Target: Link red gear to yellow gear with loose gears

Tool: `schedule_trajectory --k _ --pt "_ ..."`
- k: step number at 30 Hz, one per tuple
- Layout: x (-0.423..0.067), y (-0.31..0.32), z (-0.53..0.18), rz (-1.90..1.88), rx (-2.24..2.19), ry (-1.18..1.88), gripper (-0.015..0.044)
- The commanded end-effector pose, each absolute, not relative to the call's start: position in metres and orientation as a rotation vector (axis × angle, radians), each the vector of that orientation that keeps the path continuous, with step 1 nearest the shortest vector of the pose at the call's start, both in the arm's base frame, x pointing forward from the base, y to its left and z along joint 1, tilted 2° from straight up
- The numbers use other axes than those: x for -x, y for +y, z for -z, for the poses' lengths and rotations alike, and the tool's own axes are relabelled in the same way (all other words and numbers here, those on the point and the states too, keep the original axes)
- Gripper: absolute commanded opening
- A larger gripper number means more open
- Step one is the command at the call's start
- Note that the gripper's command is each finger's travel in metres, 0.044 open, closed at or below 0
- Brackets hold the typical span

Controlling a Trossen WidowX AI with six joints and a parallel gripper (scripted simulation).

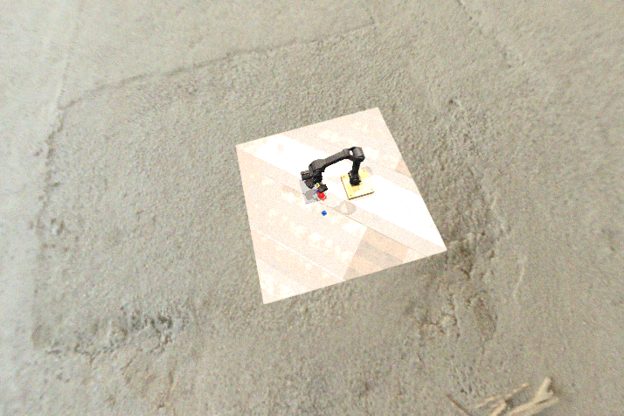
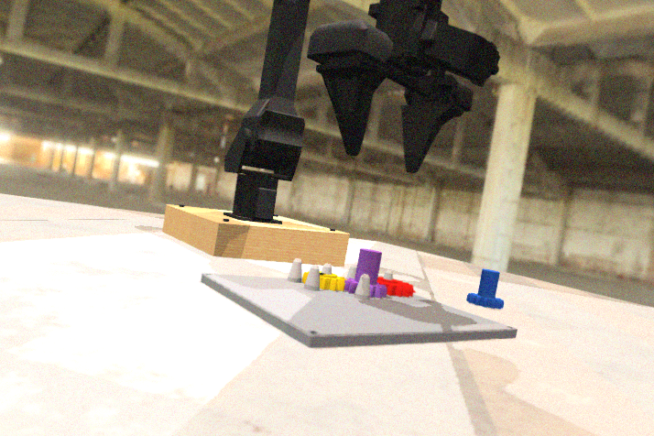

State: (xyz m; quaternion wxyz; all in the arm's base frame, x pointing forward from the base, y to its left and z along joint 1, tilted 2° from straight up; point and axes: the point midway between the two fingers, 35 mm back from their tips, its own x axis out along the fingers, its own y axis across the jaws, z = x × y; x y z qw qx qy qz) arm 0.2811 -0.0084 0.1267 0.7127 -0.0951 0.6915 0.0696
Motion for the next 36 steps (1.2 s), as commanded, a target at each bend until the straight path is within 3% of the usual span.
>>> schedule_trajectory --k 1,17,27,36 --pt "-0.281 -0.008 -0.127 -0.156 0.212 1.534 0.044" --pt "-0.282 0.001 -0.128 -0.156 0.213 1.533 0.044" --pt "-0.265 0.135 -0.146 -0.166 0.209 1.529 0.044" --pt "-0.198 0.246 -0.16 -0.174 0.195 1.539 0.044"
